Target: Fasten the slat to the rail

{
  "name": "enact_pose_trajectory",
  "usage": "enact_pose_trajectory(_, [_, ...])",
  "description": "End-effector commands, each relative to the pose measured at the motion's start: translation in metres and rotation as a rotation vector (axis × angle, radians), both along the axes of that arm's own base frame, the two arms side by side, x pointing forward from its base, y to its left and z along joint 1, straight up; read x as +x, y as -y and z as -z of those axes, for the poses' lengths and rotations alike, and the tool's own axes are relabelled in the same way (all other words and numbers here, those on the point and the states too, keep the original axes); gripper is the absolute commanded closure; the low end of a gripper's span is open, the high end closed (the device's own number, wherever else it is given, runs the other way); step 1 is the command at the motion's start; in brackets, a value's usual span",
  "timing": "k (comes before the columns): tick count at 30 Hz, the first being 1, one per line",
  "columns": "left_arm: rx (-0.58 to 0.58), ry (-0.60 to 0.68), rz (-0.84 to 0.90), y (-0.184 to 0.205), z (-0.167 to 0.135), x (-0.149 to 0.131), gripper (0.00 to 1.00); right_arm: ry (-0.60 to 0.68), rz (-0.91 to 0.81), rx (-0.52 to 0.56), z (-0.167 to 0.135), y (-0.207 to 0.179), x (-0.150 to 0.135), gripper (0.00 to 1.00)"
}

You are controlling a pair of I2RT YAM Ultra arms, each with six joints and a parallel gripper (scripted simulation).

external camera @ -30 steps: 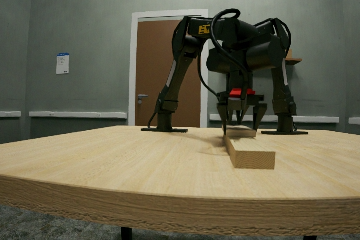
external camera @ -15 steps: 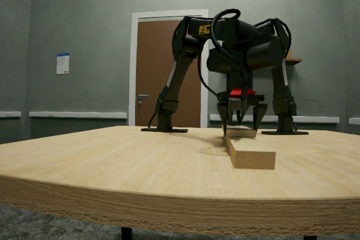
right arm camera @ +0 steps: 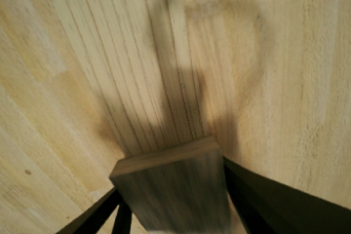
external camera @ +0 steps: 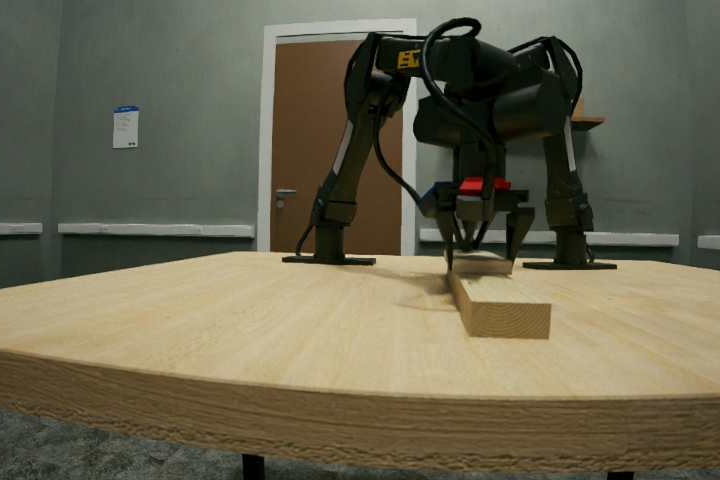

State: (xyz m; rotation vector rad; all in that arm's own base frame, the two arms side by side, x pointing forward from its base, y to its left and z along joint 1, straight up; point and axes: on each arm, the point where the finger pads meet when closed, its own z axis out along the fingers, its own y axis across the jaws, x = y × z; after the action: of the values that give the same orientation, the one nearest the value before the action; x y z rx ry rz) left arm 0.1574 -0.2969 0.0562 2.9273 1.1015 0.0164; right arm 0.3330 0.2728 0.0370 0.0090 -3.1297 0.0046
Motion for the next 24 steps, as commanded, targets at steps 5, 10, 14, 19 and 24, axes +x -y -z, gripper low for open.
enact_pose_trajectory(5, [-0.009,-0.010,-0.468,0.0030,-0.0057,-0.0019,0.66,0.013,-0.001,0.009,-0.0056,-0.0012,0.0019,0.28])
enact_pose_trajectory(10, [-0.010,-0.013,-0.658,0.0031,-0.0061,-0.0020,0.66,0.013,-0.001,0.009,-0.0056,-0.0012,0.0019,0.28])
enact_pose_trajectory(14, [-0.011,-0.015,-0.869,0.0031,-0.0066,-0.0020,0.66,0.013,-0.001,0.009,-0.0056,-0.0012,0.0019,0.28])
enact_pose_trajectory(19, [-0.011,-0.017,-1.106,0.0031,-0.0071,-0.0020,0.66,0.013,-0.001,0.009,-0.0056,-0.0012,0.0019,0.28])
enact_pose_trajectory(24, [-0.011,-0.018,-1.343,0.0030,-0.0077,-0.0019,0.66,0.013,-0.001,0.009,-0.0056,-0.0012,0.0019,0.28])
